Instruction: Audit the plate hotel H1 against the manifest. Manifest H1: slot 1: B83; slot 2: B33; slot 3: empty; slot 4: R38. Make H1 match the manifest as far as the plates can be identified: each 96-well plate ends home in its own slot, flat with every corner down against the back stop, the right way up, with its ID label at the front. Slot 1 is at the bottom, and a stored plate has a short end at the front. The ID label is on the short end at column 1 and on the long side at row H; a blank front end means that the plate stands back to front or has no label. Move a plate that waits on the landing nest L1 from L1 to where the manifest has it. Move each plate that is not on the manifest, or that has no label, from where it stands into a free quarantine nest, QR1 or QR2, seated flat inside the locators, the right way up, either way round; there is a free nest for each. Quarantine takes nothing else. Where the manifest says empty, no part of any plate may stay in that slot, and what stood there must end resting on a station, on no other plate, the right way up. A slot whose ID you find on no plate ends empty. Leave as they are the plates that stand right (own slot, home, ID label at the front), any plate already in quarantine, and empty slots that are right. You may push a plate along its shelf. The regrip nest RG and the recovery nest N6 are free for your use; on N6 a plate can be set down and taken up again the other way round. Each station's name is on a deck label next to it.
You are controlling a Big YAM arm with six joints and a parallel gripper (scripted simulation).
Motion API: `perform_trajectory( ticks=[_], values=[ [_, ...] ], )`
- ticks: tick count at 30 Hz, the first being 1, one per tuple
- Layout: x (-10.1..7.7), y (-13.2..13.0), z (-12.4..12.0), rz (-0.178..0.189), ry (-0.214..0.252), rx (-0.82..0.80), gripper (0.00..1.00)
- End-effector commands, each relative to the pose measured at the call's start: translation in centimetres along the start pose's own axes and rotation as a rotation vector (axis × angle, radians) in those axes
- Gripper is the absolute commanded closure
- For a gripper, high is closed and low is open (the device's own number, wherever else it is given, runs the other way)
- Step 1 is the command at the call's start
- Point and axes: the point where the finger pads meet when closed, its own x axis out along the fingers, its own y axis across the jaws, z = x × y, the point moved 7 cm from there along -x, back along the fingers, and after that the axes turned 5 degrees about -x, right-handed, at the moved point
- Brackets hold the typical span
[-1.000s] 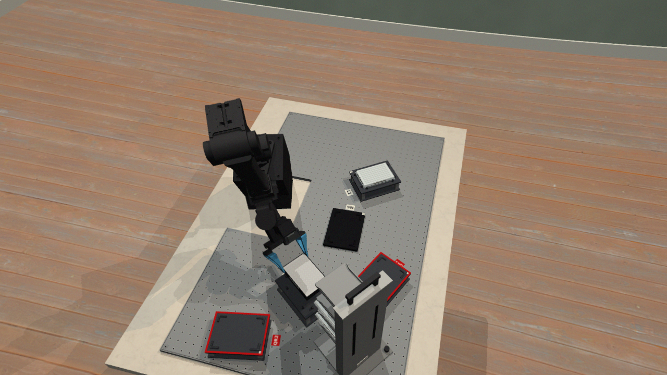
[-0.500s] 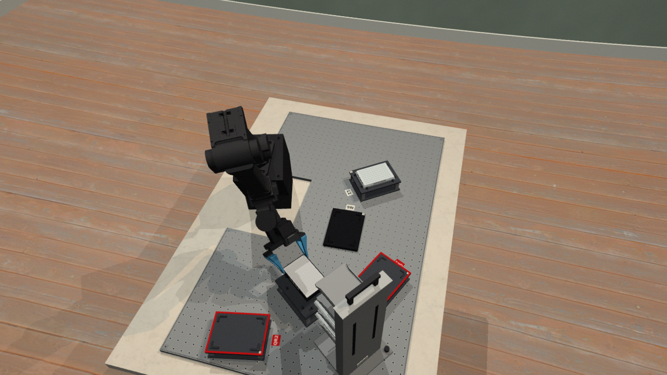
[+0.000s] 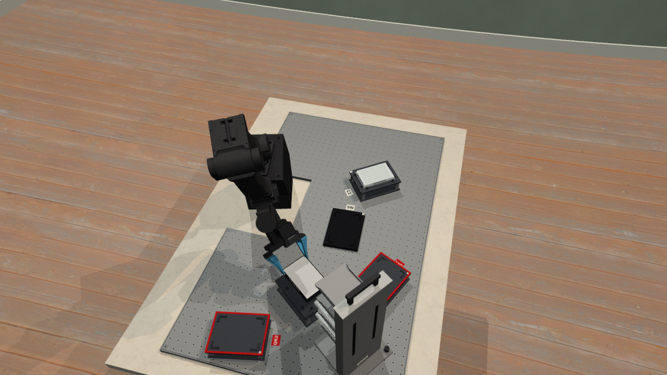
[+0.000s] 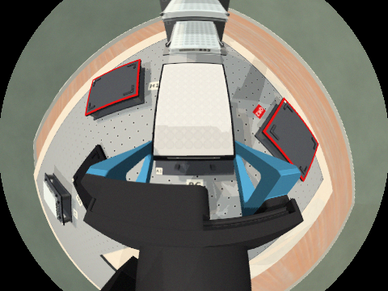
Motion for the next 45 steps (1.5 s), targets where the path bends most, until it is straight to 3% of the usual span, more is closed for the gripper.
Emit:
perform_trajectory(
  ticks=[1,45],
  values=[
    [0.1,-0.5,0.1,-0.02,-0.022,-0.015,0.14],
    [1.1,-0.2,-1.4,-0.015,-0.016,-0.014,0.14]
  ],
)
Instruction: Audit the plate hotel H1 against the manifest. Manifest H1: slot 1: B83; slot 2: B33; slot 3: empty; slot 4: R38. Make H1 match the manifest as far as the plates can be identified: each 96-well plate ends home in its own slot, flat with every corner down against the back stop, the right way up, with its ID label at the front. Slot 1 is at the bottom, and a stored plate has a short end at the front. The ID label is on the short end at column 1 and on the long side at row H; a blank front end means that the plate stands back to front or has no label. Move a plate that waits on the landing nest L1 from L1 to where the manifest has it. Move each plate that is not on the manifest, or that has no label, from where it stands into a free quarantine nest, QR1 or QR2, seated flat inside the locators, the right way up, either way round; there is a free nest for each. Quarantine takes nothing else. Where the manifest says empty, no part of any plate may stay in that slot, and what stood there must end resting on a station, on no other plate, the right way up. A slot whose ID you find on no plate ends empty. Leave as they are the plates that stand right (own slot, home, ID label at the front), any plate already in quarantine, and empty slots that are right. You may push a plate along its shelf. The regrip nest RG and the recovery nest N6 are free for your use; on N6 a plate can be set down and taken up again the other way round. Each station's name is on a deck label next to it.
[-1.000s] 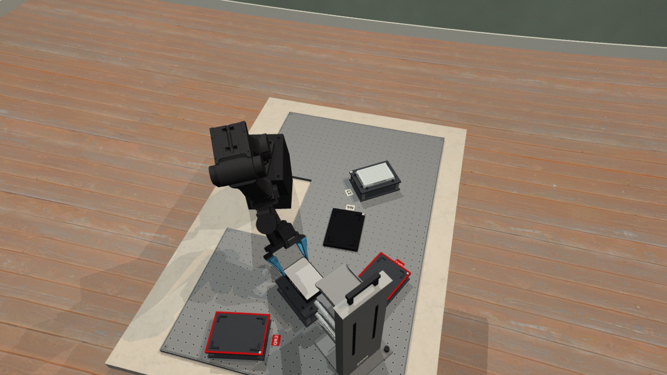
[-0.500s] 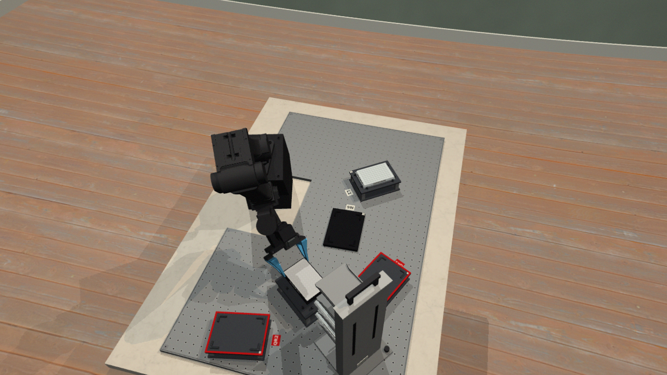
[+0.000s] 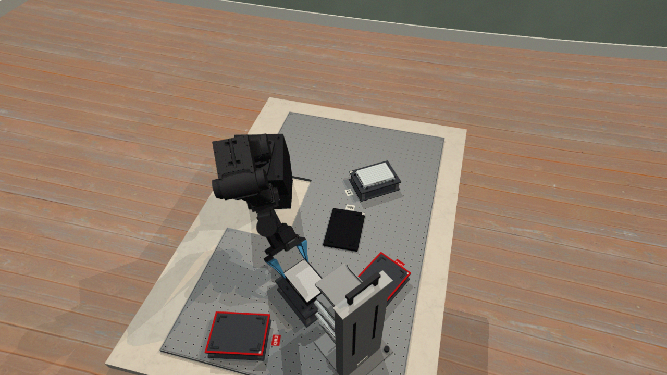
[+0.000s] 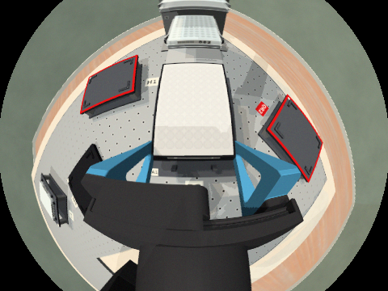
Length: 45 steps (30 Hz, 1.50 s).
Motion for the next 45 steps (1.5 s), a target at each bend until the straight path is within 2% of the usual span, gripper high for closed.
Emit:
perform_trajectory(
  ticks=[1,25,29,33,45],
  values=[
    [-0.1,-0.3,0.0,-0.013,-0.015,-0.014,0.14],
    [0.6,-0.2,-0.9,-0.012,-0.013,-0.013,0.14],
    [0.9,-0.4,-0.6,-0.019,-0.027,-0.017,0.14],
    [0.8,-0.2,-1.1,-0.013,-0.012,-0.013,0.14],
    [1.3,-0.2,-1.4,-0.015,-0.018,-0.015,0.14]
  ],
)
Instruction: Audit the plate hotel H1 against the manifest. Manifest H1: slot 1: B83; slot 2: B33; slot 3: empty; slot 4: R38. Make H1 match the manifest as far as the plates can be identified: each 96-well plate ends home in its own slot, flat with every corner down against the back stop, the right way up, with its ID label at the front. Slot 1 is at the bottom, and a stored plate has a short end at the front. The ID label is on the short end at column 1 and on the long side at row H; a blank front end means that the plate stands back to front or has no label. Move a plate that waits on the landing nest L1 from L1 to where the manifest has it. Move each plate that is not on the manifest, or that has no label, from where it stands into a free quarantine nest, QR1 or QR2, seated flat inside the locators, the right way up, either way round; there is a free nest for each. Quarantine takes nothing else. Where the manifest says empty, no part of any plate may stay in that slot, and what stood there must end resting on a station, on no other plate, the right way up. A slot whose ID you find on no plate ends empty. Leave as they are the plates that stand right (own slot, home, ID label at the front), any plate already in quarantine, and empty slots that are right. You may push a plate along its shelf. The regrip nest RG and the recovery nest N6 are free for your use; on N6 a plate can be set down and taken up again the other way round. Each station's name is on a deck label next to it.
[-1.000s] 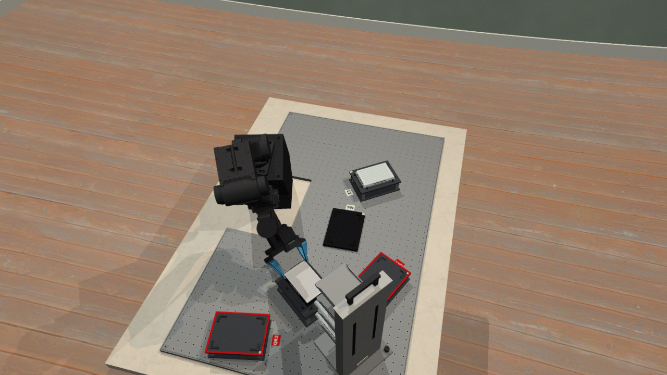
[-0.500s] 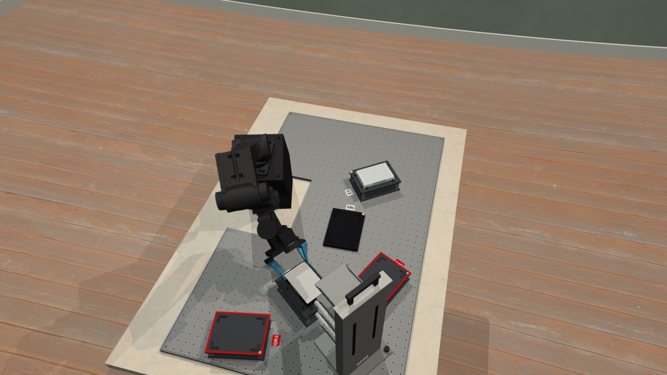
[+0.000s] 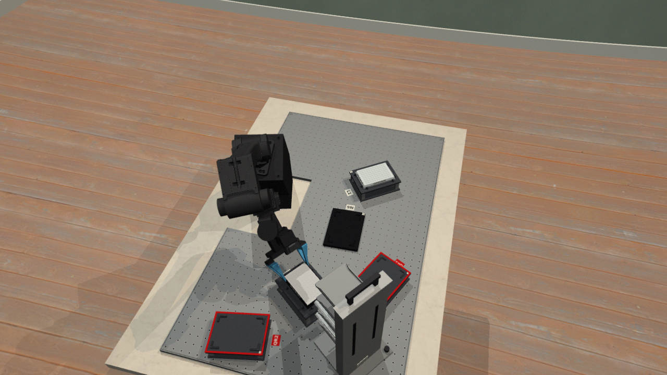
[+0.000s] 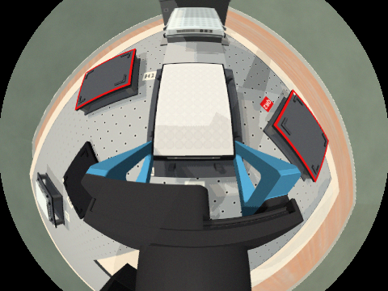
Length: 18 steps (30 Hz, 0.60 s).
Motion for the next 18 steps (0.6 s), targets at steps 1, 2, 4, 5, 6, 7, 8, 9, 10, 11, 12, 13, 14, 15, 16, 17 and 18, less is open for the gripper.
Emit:
perform_trajectory(
  ticks=[1,2,4,5,6,7,8,9,10,11,12,13,14,15,16,17,18],
  values=[
    [-0.63,-0.28,0.23,-0.016,-0.017,-0.014,0.14],
    [-0.44,-0.21,-0.07,-0.013,-0.011,-0.012,0.14],
    [0.05,-0.42,0.01,-0.018,-0.02,-0.015,0.14],
    [0.1,-0.4,-0.01,-0.017,-0.02,-0.015,0.14],
    [0.08,-0.36,-0.07,-0.016,-0.019,-0.015,0.14],
    [0.02,-0.31,-0.15,-0.015,-0.017,-0.014,0.14],
    [0.03,-0.32,-0.2,-0.016,-0.016,-0.014,0.14],
    [0.17,-0.39,-0.2,-0.018,-0.018,-0.015,0.14],
    [0.26,-0.42,-0.21,-0.018,-0.02,-0.015,0.14],
    [0.3,-0.4,-0.24,-0.018,-0.02,-0.015,0.14],
    [0.34,-0.37,-0.27,-0.017,-0.02,-0.016,0.14],
    [0.21,-0.27,-0.37,-0.015,-0.017,-0.015,0.14],
    [0.18,-0.24,-0.43,-0.014,-0.015,-0.014,0.14],
    [0.34,-0.32,-0.42,-0.016,-0.018,-0.015,0.14],
    [0.34,-0.32,-0.42,-0.016,-0.018,-0.015,0.14],
    [0.34,-0.32,-0.42,-0.016,-0.018,-0.015,0.14],
    [0.36,-0.35,-0.23,-0.017,-0.024,-0.018,0.14]
  ],
)
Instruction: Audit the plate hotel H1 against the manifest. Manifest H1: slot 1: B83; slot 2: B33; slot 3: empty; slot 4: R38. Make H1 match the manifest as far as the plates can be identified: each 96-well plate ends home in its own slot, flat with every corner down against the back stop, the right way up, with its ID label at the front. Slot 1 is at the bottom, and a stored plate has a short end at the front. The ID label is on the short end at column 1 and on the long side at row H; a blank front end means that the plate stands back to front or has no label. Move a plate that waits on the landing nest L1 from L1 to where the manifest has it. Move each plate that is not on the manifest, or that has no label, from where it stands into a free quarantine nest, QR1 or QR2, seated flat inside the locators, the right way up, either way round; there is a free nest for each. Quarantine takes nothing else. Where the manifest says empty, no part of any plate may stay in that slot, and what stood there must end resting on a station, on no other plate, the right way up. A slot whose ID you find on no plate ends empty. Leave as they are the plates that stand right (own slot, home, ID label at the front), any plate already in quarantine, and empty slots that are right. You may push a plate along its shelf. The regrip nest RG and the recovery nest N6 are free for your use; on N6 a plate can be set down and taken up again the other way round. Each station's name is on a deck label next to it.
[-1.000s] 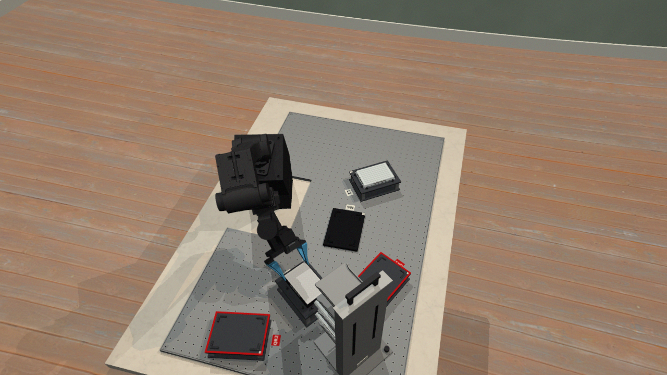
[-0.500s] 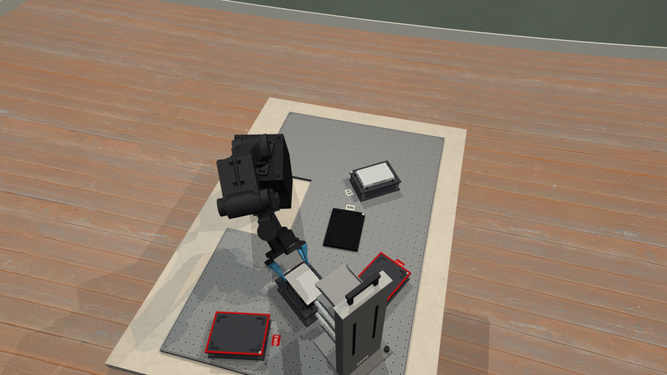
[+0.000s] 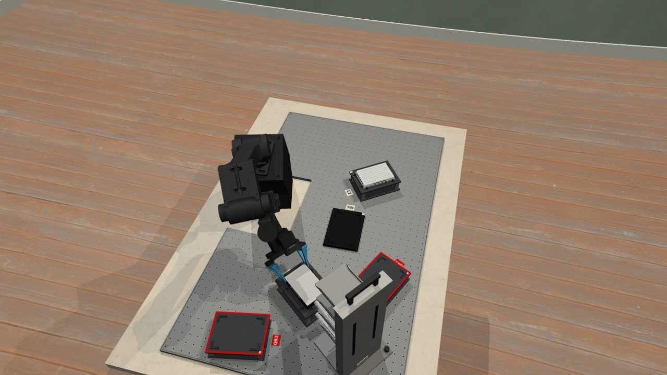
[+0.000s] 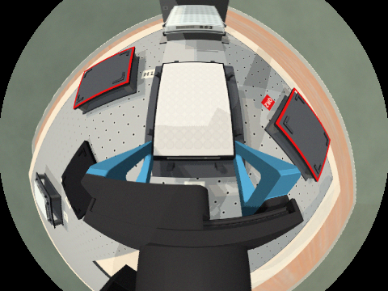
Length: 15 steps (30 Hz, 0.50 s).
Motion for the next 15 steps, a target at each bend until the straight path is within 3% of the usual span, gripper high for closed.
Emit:
perform_trajectory(
  ticks=[1,15],
  values=[
    [0.06,-0.34,0.1,-0.014,-0.02,-0.017,0.14],
    [0.51,-0.29,-0.37,-0.014,-0.02,-0.017,0.14]
  ],
)
